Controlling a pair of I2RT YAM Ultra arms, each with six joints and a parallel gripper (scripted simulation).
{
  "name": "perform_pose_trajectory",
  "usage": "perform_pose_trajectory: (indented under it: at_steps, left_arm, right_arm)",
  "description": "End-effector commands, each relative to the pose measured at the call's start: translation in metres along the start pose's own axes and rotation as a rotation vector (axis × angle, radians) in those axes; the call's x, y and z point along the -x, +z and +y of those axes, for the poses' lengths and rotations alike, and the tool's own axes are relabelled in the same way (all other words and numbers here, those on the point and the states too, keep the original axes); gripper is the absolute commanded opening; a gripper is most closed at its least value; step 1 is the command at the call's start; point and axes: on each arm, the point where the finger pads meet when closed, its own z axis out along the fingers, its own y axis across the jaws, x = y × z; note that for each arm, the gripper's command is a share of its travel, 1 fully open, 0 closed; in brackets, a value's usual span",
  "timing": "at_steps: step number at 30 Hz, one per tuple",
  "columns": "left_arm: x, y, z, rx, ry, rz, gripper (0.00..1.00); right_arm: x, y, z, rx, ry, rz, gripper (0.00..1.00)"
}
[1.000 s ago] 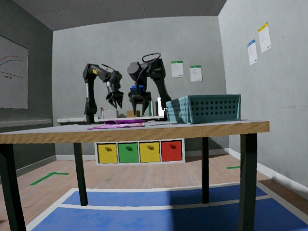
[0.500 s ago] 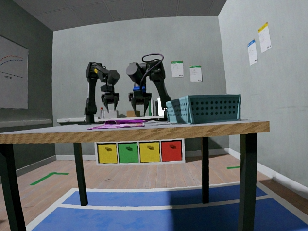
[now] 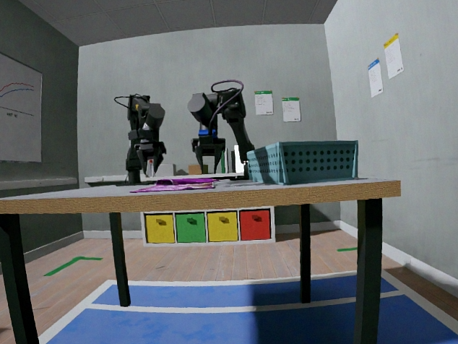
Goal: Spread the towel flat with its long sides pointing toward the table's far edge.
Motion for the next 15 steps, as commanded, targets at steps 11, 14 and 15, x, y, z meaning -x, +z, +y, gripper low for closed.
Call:
perform_pose_trajectory:
  at_steps: [11,14,15]
  left_arm:
    - [0.014,-0.016,0.0,0.0,-0.016,-0.039,0.34]
    - [0.014,-0.016,0.0,0.0,-0.016,-0.039,0.34]
    - [0.014,-0.016,0.0,0.0,-0.016,-0.039,0.34]
  right_arm:
    - [0.08,0.045,-0.024,0.016,-0.019,-0.009,0.34]
    - [0.087,0.05,-0.027,0.016,-0.019,-0.009,0.34]
    - [0.087,0.05,-0.027,0.016,-0.019,-0.009,0.34]
